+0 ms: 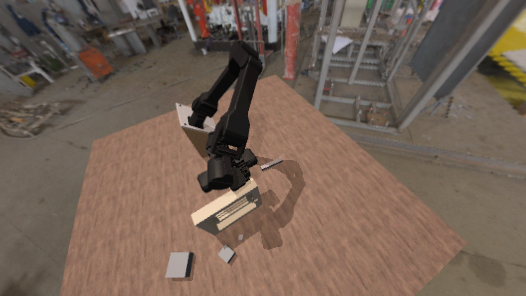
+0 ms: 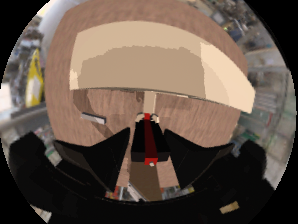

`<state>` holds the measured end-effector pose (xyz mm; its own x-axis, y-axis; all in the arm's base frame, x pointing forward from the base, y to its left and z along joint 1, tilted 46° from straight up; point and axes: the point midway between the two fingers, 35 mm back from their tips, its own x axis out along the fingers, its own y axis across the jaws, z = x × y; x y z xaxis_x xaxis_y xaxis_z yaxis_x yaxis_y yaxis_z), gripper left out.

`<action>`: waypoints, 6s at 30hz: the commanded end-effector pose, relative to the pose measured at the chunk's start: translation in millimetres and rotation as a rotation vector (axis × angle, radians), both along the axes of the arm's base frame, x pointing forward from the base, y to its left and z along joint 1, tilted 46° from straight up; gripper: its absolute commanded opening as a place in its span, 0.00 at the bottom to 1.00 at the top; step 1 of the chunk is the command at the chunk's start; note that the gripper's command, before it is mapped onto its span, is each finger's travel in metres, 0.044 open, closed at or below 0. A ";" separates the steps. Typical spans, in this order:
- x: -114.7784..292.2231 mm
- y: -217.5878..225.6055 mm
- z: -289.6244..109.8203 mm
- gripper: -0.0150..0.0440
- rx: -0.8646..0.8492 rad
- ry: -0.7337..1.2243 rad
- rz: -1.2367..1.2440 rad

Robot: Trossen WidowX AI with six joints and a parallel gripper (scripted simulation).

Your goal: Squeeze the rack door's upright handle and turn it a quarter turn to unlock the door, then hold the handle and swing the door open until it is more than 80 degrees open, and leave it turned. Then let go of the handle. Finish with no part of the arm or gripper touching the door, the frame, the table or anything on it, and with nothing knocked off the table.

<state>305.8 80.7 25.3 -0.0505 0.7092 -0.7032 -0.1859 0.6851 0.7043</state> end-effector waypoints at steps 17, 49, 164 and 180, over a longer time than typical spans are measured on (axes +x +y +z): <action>0.0 0.4 -0.7 0.27 0.003 0.003 -0.004; 0.1 0.4 -0.8 0.27 0.070 -0.959 0.947; 0.0 0.4 -0.7 0.51 -0.085 1.243 -1.229; 0.0 0.4 -0.7 0.27 -0.085 1.243 -1.229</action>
